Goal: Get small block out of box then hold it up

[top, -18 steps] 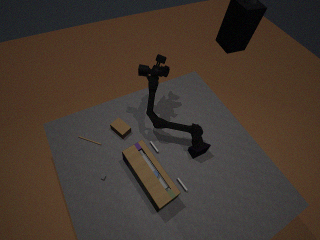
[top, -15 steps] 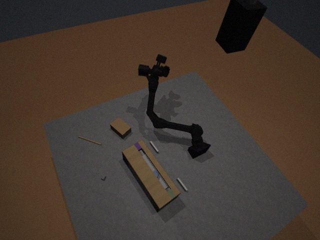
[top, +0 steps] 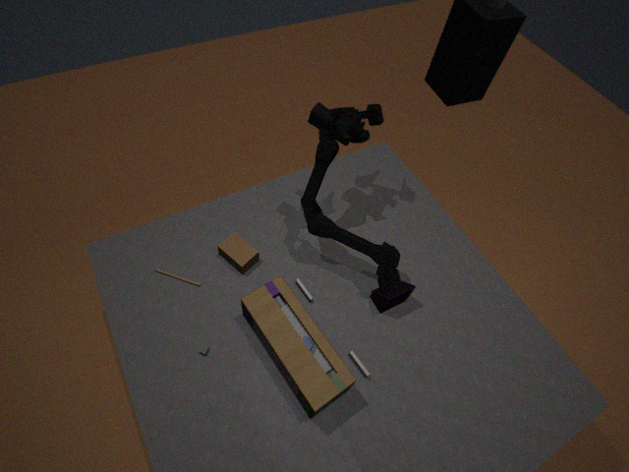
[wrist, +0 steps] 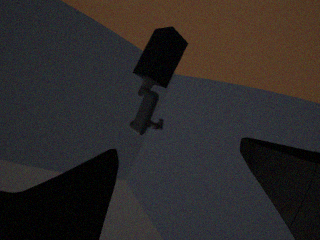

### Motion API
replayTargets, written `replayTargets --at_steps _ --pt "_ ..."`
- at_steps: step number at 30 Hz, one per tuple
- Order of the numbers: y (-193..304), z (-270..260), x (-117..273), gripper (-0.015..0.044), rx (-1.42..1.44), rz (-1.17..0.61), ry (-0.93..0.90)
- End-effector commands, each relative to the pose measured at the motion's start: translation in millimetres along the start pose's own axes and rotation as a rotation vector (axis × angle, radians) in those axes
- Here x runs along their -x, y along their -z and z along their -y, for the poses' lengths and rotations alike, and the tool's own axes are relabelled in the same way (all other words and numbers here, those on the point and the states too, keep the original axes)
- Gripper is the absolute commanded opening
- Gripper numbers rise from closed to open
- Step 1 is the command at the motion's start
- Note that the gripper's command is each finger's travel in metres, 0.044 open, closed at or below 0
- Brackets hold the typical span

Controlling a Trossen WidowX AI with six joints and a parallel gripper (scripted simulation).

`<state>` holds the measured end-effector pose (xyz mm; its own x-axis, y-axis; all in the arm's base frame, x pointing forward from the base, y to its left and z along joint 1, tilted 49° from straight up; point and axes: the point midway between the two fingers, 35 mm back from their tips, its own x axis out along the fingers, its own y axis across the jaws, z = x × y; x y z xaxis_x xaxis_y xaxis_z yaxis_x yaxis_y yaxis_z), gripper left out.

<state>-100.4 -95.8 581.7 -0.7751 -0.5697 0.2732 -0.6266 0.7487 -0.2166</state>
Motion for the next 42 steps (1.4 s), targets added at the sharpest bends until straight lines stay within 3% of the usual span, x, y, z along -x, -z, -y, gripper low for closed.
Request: replayTargets --at_steps 1,12,20,25,34,42 --pt "7.0 -67.5 -6.9 0.04 -0.328 -0.074 -0.198" --pt "13.6 -209.1 35.7 0.04 -0.99 -0.445 -0.588" --pt "12.8 -279.0 100.2 0.04 -1.296 -0.832 -0.77" --pt "1.1 -324.8 164.5 0.04 -1.567 -1.223 -0.833" --pt "-30.5 -361.0 278.7 0.04 -1.822 -1.956 -0.761" --pt "-69.9 -354.3 382.0 0.04 -1.789 -2.684 -0.468"
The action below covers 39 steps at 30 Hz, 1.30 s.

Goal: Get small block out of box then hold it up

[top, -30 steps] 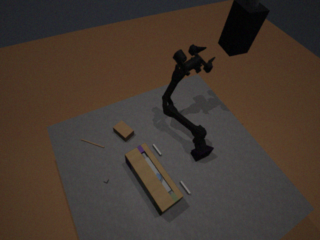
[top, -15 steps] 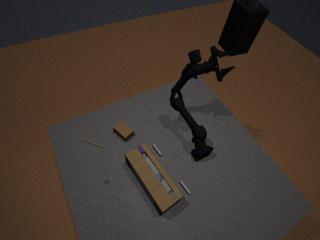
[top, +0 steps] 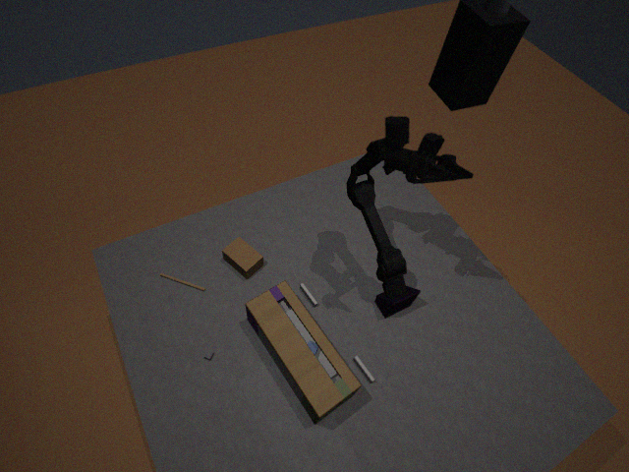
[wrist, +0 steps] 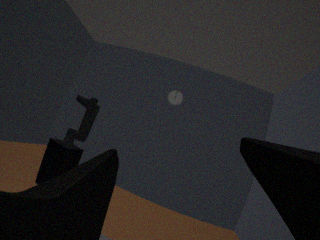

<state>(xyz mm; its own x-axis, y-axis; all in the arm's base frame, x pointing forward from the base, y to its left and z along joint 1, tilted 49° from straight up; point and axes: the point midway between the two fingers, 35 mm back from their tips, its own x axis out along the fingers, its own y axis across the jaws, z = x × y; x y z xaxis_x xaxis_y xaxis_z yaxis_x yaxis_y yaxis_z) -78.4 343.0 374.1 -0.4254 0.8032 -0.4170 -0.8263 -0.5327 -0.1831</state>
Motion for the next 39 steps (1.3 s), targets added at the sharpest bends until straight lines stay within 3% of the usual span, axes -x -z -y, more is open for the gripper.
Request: replayTargets --at_steps 1,10,20,29,39 --pt "57.1 50.8 -14.2 0.04 -0.366 -0.179 0.161" --pt "155.0 117.2 -5.9 0.04 -0.978 -0.387 0.494" --pt "260.8 158.4 36.1 0.04 -1.596 -0.503 0.961" --pt "345.1 167.2 91.9 0.04 -2.048 -0.508 1.475" --pt "421.6 149.2 163.2 0.04 -2.361 -0.395 2.173"
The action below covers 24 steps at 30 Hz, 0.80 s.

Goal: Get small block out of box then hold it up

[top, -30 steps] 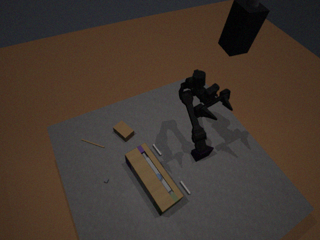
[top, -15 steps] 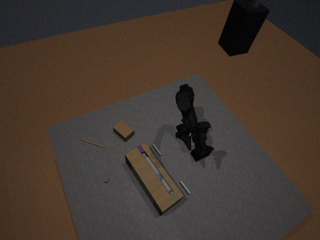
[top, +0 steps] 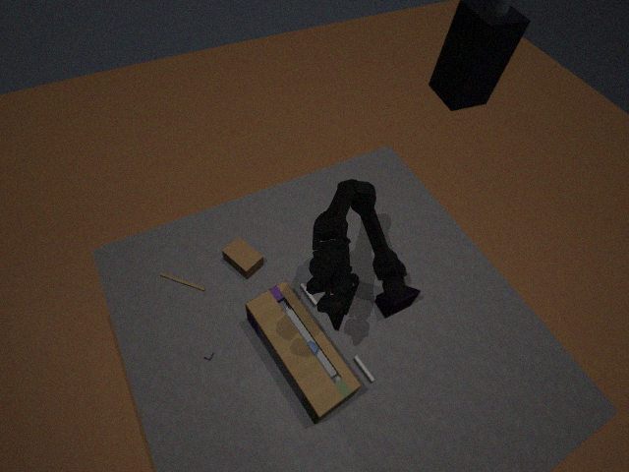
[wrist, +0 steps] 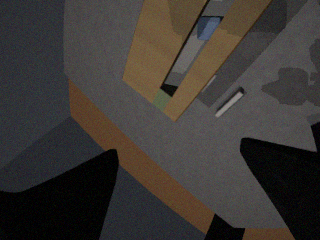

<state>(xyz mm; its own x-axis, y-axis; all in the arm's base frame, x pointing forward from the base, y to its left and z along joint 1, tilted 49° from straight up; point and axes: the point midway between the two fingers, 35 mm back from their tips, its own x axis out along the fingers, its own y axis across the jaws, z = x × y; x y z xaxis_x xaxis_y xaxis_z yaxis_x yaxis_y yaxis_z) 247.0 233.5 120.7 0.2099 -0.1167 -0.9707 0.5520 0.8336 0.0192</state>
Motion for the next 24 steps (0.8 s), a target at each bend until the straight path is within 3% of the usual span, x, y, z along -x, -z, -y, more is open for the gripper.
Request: replayTargets --at_steps 1,6,24 --pt "-48.2 39.4 -42.0 0.04 -0.418 0.121 0.242" --pt "-74.6 68.2 -60.9 0.04 -0.662 0.222 0.372" --pt "-76.8 70.4 -63.9 0.04 -0.664 0.223 0.372"
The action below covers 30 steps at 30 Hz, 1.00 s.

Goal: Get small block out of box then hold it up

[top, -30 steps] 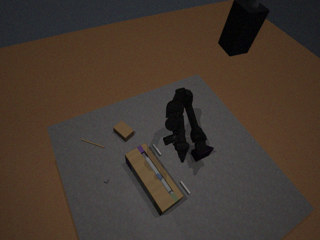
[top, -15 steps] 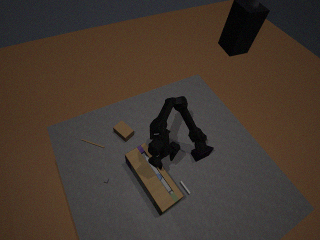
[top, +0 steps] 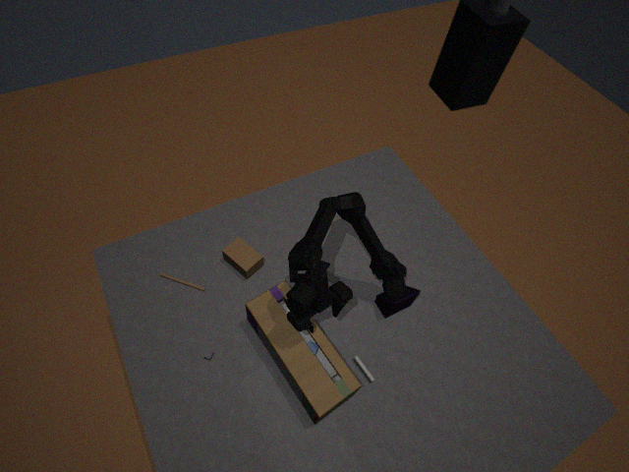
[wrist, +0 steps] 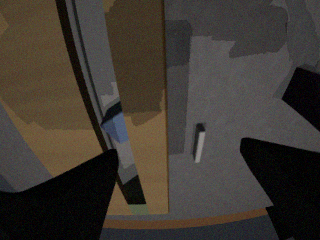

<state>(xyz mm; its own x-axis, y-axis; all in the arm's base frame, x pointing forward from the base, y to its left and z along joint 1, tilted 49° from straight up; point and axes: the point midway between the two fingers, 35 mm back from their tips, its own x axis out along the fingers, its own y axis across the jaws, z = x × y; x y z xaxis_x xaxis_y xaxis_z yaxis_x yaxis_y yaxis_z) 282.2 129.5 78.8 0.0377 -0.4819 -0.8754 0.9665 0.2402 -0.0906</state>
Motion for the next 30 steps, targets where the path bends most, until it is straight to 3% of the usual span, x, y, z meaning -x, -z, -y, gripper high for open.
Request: replayTargets --at_steps 1,30 --pt "-2.7 -0.9 -6.0 0.04 -0.009 0.006 0.005" --pt "-23.7 -5.0 -48.0 0.04 -0.009 0.007 0.003"
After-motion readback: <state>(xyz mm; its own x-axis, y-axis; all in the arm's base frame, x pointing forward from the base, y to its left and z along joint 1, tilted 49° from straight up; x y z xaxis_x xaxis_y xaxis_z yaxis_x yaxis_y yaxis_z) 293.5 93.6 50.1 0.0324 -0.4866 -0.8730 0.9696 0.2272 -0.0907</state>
